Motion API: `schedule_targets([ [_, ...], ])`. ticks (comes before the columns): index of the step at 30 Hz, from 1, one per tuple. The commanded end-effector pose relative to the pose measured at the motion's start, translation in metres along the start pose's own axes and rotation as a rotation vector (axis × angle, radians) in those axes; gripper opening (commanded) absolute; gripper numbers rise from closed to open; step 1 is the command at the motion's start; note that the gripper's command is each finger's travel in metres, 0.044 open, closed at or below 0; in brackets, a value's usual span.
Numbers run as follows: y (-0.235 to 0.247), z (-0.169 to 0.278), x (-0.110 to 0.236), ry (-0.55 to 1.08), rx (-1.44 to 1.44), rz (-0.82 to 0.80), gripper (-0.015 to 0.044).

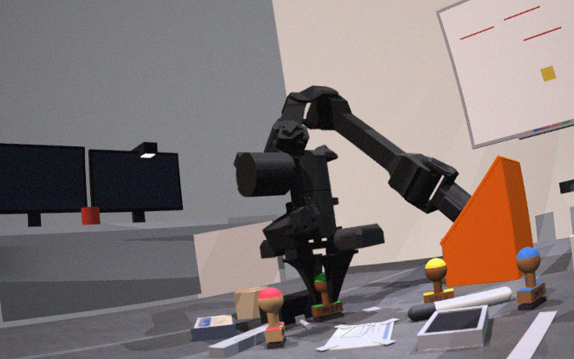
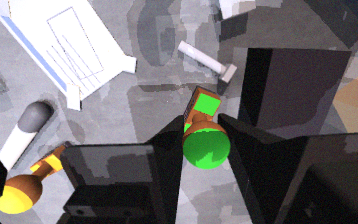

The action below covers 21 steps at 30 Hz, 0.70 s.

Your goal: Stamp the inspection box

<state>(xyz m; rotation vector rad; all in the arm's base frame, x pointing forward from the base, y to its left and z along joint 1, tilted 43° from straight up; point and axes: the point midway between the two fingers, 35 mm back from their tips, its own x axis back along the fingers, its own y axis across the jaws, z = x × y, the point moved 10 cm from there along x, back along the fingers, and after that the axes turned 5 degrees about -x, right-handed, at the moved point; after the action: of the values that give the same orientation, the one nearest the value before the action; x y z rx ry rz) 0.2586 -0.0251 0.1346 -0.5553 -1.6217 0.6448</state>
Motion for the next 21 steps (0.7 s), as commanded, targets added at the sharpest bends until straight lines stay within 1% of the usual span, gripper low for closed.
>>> schedule_targets([
  [1, -0.0001, -0.0001, 0.0003, 0.0, -0.001, 0.0, 0.0101],
  [5, -0.0001, -0.0001, 0.0003, 0.0, -0.001, 0.0, 0.0074],
  [8, 0.0, -0.0002, 0.0009, 0.0, -0.001, 0.0, 0.0],
  [21, 0.0005, -0.0011, 0.0069, 0.001, -0.001, -0.001, 0.0],
])
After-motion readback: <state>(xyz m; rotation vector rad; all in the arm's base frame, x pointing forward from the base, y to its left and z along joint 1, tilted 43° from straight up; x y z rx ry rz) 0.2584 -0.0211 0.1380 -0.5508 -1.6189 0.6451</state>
